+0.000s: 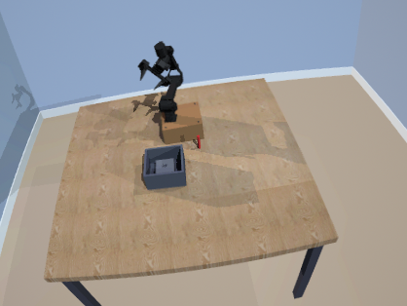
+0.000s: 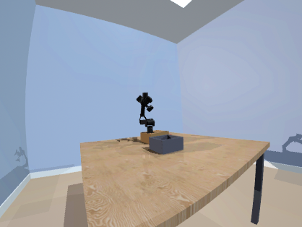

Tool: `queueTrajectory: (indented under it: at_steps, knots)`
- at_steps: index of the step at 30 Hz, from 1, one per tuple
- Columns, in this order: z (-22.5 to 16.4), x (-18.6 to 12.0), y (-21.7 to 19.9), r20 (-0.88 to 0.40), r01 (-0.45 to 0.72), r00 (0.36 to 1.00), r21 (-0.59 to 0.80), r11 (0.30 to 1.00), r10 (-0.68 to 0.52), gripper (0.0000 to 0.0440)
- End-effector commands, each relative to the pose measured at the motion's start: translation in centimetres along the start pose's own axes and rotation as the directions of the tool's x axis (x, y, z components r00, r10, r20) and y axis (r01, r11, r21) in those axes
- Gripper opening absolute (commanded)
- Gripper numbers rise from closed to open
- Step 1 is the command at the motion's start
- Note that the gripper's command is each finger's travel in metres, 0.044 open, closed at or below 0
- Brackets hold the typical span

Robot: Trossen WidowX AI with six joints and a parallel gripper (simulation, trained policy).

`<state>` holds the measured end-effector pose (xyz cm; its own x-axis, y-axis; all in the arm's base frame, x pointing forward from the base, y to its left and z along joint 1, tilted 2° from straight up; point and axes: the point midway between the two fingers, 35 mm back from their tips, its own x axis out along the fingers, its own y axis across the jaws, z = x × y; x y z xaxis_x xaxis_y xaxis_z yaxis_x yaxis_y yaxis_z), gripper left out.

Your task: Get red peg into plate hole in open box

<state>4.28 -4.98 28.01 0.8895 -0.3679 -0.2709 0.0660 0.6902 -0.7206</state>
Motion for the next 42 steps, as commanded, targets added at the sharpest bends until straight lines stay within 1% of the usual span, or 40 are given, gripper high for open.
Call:
queueTrajectory:
  at_steps: [1,3,4,11,16,21,27,34,38,42]
  knots:
    - [0.0,0.2,0.2,-0.005,-0.017,1.000,0.026,1.000,0.017,0.0415]
    - [-0.1,0.6,0.6,-0.021,-0.054,0.998,0.081,0.995,0.056,0.0437]
    - [-0.1,0.8,0.8,-0.030,-0.072,0.997,0.108,0.992,0.076,0.0440]
    - [-0.3,2.6,2.5,-0.113,-0.180,0.969,0.284,0.942,0.219,0.0440]
    - [-0.4,3.7,3.9,-0.182,-0.224,0.931,0.403,0.887,0.318,0.0440]
    - [-0.5,4.7,5.4,-0.256,-0.237,0.876,0.511,0.826,0.409,0.0440]
    - [-0.5,5.7,7.4,-0.352,-0.207,0.788,0.620,0.756,0.505,0.0440]
    - [0.1,6.5,10.3,-0.453,-0.130,0.661,0.716,0.686,0.598,0.0440]
    - [0.5,6.8,12.1,-0.516,-0.065,0.580,0.743,0.667,0.631,0.0440]
    - [0.8,6.8,14.0,-0.576,0.004,0.501,0.747,0.664,0.645,0.0440]
